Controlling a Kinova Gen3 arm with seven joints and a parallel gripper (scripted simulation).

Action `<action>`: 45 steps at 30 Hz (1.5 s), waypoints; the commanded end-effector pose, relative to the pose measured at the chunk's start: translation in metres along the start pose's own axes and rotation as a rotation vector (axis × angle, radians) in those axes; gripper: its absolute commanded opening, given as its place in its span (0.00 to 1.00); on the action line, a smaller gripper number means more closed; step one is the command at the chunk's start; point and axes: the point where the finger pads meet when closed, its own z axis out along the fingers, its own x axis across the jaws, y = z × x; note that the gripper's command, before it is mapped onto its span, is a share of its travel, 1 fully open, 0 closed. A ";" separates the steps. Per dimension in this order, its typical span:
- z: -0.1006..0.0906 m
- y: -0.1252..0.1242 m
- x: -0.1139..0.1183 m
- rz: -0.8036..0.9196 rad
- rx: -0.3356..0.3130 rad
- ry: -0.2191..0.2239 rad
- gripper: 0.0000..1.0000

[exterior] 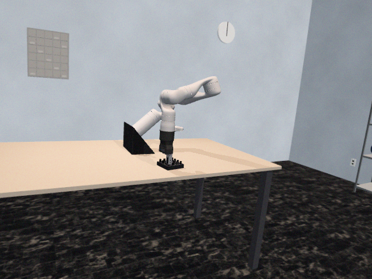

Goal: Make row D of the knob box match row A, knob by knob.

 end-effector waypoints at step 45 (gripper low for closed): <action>0.002 0.001 0.000 0.304 -0.003 0.005 0.30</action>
